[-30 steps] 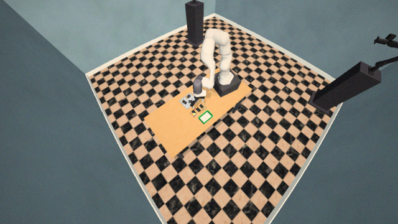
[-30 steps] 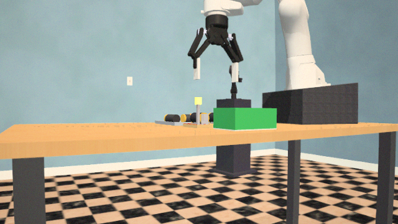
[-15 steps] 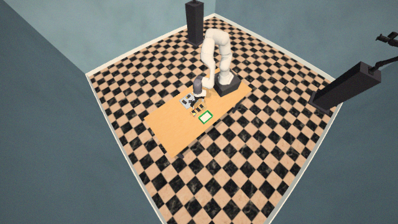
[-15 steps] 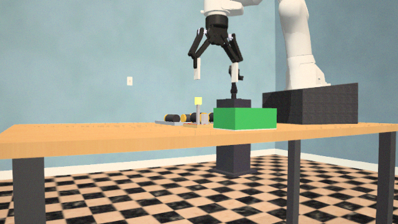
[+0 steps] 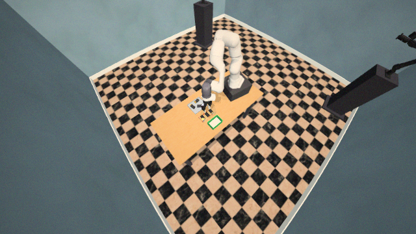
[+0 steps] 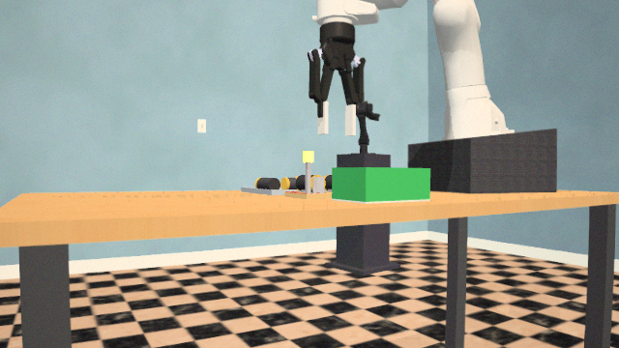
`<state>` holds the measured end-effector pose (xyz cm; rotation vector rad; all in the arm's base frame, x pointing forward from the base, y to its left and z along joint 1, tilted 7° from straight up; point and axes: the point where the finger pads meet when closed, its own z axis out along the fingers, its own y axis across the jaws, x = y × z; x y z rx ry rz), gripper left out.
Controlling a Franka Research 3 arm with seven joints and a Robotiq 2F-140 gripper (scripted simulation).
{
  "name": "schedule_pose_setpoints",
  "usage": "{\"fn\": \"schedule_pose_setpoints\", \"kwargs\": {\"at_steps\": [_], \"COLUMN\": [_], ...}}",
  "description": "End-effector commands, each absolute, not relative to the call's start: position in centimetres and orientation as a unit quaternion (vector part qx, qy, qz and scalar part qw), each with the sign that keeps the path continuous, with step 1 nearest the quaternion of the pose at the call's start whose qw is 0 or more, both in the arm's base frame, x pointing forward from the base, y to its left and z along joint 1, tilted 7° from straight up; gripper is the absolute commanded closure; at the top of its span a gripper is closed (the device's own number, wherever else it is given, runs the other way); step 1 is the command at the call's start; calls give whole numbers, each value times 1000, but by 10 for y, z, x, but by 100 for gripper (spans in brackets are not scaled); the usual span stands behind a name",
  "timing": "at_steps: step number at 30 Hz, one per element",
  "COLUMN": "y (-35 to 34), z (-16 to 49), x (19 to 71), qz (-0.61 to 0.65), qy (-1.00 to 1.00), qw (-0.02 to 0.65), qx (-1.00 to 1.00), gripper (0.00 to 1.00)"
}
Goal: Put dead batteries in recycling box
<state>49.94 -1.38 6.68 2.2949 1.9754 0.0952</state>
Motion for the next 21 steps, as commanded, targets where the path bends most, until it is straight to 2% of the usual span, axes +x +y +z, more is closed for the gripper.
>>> {"fn": "schedule_pose_setpoints", "kwargs": {"at_steps": [1,9,14,21], "y": [-14,-24,-66,-91], "z": [67,67,68,69], "x": [499,497,487,482], "qz": [30,30,30,30], "qy": [653,653,653,653], "qw": [56,56,56,56], "qx": [754,754,754,754], "gripper": [71,71,71,71]}}
